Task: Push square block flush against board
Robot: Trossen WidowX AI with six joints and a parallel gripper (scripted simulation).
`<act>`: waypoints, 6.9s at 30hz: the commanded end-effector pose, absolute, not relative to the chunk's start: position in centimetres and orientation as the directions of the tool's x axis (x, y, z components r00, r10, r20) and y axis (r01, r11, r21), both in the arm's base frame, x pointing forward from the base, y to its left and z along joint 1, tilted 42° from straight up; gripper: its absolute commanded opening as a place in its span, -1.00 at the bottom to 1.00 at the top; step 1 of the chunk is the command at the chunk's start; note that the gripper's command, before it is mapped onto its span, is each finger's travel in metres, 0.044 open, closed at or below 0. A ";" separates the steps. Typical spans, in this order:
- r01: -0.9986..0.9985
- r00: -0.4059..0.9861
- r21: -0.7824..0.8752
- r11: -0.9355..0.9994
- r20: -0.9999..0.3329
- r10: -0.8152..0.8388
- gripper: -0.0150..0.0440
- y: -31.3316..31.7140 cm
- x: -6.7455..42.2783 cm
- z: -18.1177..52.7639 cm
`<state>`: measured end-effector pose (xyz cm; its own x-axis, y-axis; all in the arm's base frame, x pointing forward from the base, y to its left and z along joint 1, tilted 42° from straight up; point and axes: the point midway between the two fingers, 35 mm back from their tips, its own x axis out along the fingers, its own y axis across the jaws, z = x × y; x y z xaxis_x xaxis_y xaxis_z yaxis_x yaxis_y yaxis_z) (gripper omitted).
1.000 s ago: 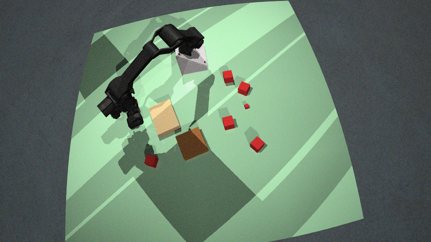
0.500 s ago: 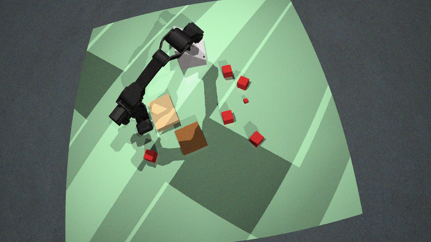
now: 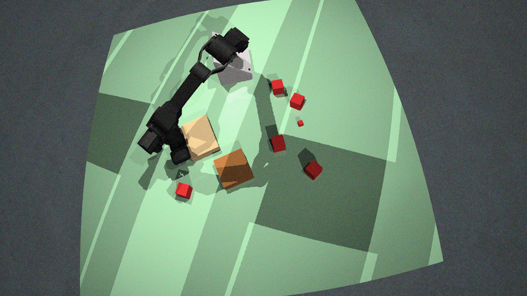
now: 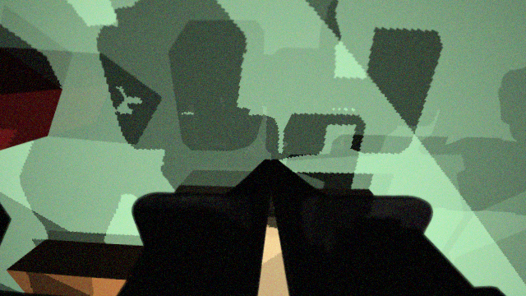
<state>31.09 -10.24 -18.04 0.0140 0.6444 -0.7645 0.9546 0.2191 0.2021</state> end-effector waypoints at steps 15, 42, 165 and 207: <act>0.957 0.007 0.194 0.216 -0.758 0.652 -0.49 -8.3 30.4 -16.8; 0.957 0.006 0.193 0.215 -0.757 0.654 -0.49 -5.9 29.5 -14.8; -0.139 0.000 0.648 0.749 -0.757 0.654 -0.49 -6.1 18.6 -7.7; -0.290 0.000 0.628 0.722 -0.754 0.656 -0.49 -1.3 19.5 -11.1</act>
